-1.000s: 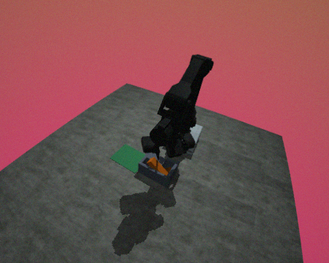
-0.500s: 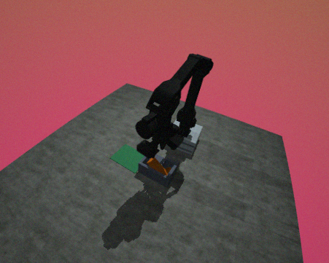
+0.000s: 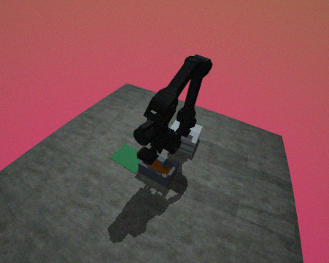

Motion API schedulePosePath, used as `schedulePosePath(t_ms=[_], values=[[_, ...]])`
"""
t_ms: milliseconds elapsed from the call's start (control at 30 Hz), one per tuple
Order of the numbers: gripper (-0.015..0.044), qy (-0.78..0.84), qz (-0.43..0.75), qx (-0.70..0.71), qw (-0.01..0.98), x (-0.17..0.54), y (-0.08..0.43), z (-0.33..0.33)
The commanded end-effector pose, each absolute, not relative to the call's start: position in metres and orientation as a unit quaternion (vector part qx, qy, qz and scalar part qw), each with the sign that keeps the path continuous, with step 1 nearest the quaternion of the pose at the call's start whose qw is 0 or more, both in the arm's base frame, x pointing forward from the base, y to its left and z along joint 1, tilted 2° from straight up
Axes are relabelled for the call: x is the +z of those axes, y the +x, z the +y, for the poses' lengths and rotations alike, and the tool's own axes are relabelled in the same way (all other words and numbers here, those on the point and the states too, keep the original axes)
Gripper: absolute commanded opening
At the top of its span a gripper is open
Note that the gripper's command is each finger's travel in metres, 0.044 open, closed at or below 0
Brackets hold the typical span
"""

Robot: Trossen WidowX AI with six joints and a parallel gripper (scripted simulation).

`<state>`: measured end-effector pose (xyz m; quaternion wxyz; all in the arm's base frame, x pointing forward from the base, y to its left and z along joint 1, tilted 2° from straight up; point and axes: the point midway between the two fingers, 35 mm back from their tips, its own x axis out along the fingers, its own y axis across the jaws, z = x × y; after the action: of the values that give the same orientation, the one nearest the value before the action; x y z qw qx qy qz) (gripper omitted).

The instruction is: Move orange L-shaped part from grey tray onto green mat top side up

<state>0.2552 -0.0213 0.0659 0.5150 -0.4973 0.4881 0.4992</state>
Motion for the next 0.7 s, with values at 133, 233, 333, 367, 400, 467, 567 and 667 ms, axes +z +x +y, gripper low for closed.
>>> schedulePosePath(t_ms=[133, 233, 333, 367, 400, 467, 567, 667], values=[[0.0280, -0.500, 0.488, 0.500, 0.512, 0.055, 0.256, -0.022], [0.0280, -0.500, 0.488, 0.500, 0.512, 0.050, 0.257, -0.022], [0.0280, -0.500, 0.488, 0.500, 0.512, 0.045, 0.257, -0.022], [0.0280, -0.500, 0.488, 0.500, 0.512, 0.043, 0.257, -0.022], [0.0280, -0.500, 0.488, 0.500, 0.512, 0.042, 0.257, -0.022], [0.0280, -0.500, 0.488, 0.500, 0.512, 0.038, 0.257, -0.021], [0.0280, -0.500, 0.488, 0.500, 0.512, 0.034, 0.257, -0.021], [0.0280, -0.500, 0.488, 0.500, 0.512, 0.029, 0.257, -0.021]])
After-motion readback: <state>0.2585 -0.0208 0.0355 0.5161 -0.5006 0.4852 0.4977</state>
